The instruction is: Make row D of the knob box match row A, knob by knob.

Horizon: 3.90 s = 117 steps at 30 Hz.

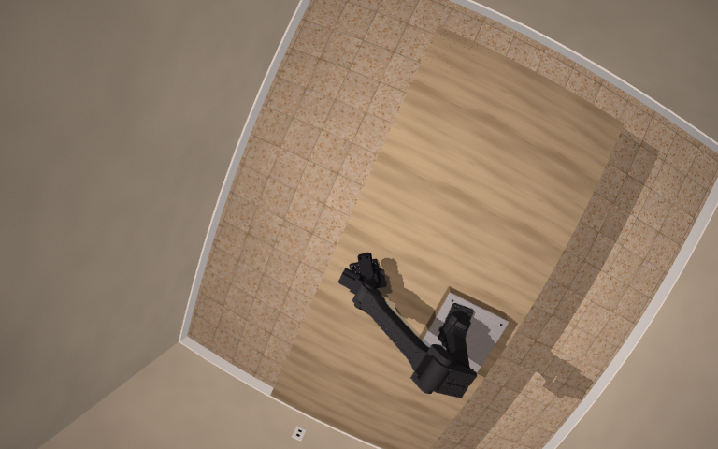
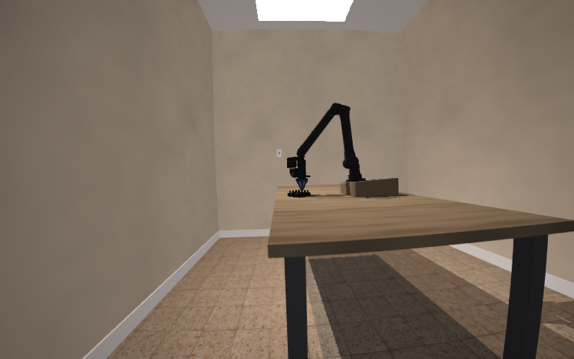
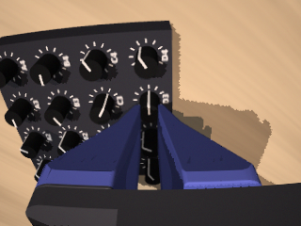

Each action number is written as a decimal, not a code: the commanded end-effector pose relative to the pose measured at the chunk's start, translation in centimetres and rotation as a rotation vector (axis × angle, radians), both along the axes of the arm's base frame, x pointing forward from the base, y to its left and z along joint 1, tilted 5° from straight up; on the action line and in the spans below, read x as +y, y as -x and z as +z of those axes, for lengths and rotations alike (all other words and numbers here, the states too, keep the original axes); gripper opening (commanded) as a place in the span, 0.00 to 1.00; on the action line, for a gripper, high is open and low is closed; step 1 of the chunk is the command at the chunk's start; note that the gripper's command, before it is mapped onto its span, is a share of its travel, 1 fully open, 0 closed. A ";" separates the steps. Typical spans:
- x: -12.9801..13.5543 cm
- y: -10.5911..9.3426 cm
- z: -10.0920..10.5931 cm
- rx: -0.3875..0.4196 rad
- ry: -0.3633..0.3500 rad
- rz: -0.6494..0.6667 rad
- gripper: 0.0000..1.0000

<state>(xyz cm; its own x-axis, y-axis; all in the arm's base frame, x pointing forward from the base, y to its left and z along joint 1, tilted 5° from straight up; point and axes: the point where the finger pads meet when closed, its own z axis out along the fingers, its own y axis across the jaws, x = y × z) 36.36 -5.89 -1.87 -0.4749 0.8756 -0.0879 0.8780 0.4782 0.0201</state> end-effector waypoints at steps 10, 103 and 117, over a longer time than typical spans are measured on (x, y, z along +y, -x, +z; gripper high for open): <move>-0.2 0.2 -0.6 0.005 0.000 -0.007 0.09; 0.4 0.0 -0.6 0.089 0.073 1.358 0.09; 0.5 0.0 -0.6 0.101 0.085 1.558 0.09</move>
<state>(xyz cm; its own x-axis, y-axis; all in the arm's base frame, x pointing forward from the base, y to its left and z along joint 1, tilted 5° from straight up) 36.29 -6.13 -1.87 -0.9170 -0.3983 -0.0219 -0.3948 0.9139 -0.0941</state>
